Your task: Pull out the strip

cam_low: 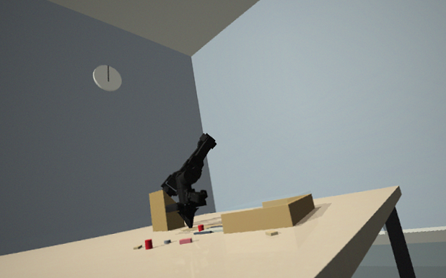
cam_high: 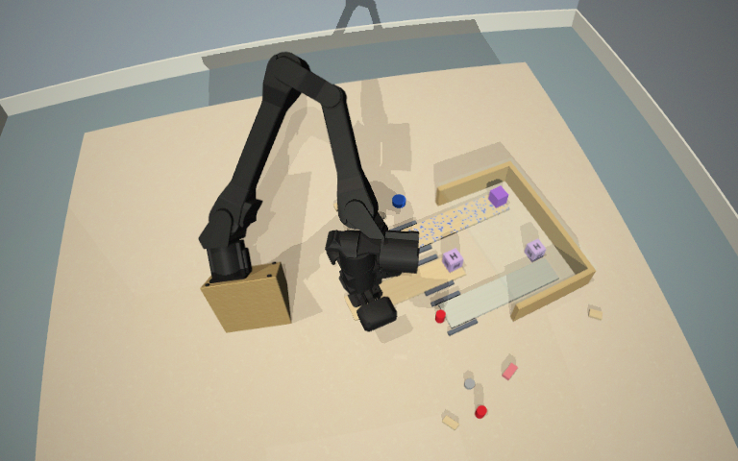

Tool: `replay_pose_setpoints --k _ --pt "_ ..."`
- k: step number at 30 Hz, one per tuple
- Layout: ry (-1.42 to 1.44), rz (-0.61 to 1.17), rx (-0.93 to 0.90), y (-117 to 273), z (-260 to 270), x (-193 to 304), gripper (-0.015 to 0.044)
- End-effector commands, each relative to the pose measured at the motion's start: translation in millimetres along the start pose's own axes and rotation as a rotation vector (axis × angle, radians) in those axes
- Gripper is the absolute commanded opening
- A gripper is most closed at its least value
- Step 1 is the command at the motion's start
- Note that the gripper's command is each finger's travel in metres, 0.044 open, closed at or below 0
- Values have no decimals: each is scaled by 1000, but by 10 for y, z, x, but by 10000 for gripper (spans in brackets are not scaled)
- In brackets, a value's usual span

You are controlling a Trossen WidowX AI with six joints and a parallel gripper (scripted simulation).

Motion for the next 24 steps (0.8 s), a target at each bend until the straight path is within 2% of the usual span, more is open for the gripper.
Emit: replay_pose_setpoints --k 1,8,14,17,24 --pt "-6 23 2 -30 10 75 0" --pt "-6 23 2 -30 10 75 0" --pt "-5 22 5 404 -4 -26 0" --pt "-5 23 5 422 -2 -26 0" --pt "36 22 4 416 68 -321 184"
Point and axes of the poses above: the point midway between the two fingers, 35 mm back from their tips, its own y axis back along the fingers, its own z axis across the jaws, x = y × z, the point moved 2 cm from there along y, back along the fingers, and after that the axes turned 11 degrees about -y, right-handed, at the moved point
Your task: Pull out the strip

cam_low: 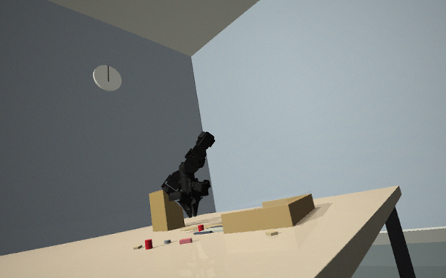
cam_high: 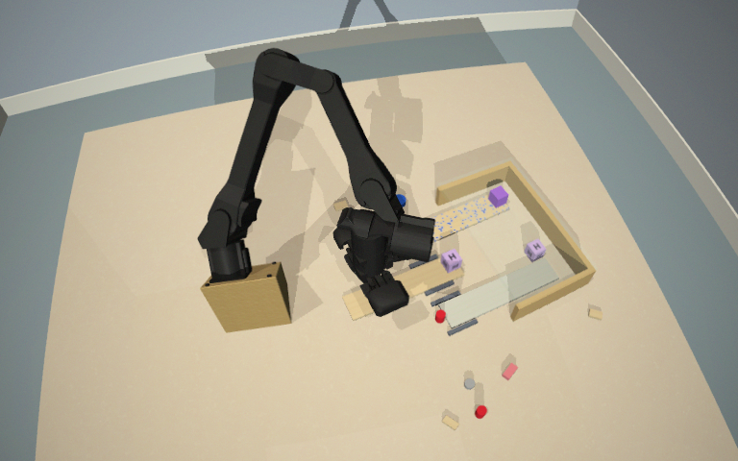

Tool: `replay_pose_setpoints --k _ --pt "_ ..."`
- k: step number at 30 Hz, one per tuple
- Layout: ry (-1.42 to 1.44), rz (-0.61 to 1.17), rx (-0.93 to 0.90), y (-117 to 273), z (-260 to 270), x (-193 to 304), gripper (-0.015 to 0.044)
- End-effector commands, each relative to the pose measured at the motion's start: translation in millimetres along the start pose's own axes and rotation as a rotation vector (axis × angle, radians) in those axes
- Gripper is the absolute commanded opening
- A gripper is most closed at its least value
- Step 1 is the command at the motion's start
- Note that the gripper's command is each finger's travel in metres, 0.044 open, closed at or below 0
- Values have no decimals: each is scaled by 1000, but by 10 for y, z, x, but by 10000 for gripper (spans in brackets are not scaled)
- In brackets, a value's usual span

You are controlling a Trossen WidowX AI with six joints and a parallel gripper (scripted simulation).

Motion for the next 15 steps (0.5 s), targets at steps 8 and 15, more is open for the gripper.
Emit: replay_pose_setpoints --k 8,15 --pt "6 -7 -2 51 75 -408 394" --pt "7 -8 -2 79 123 -668 440"
Point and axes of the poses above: the point midway between the two fingers, 35 mm back from their tips, its own y axis back along the fingers, its own z axis across the jaws, x = y × z, the point moved 2 cm from there along y, back along the fingers, and after that the axes turned 11 degrees about -y, right-handed, at the moved point
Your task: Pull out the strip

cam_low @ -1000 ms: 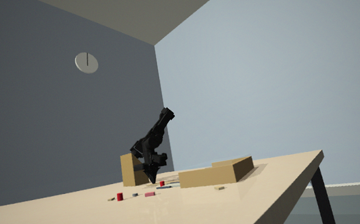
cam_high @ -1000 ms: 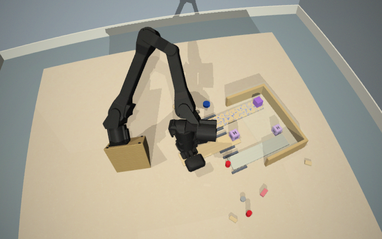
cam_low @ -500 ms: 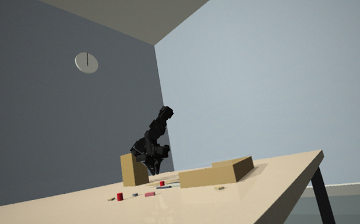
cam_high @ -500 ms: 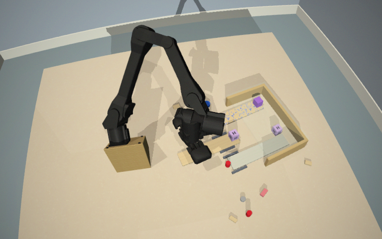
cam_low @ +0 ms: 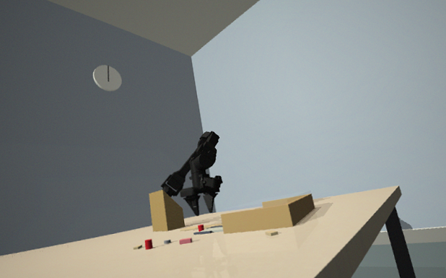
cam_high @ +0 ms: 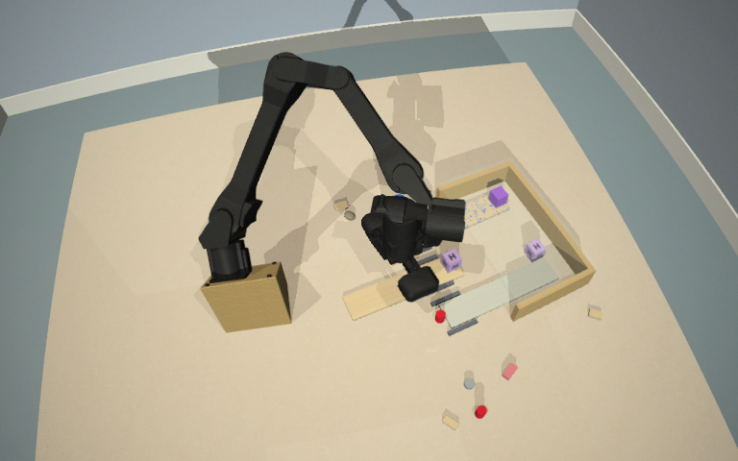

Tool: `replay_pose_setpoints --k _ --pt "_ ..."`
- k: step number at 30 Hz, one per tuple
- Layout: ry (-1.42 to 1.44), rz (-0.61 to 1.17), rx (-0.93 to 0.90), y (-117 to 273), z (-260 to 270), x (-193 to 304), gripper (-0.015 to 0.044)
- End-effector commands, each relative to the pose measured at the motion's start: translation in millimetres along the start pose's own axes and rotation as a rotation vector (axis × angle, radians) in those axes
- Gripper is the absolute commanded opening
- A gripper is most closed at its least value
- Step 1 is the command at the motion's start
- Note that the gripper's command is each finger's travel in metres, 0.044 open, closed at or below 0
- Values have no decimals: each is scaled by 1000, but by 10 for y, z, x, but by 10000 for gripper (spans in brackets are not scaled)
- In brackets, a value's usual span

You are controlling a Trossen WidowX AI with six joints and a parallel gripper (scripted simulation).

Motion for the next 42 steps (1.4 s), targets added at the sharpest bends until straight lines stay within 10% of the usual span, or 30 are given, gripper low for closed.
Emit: replay_pose_setpoints --k 1,30,37,42 --pt "0 -6 -2 23 26 -146 440" --pt "4 -10 -3 184 225 -1200 440" --pt "4 -10 -3 98 224 -1207 256" --pt "4 -10 -3 15 224 -1212 250"
Point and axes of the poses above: the point midway between the two fingers, 35 mm back from their tips, its own y axis back along the fingers, its own z axis across the jaws, x = y × z, the point moved 2 cm from there along y, back along the fingers, and after that the axes turned 11 degrees about -y, right-handed, at the moved point
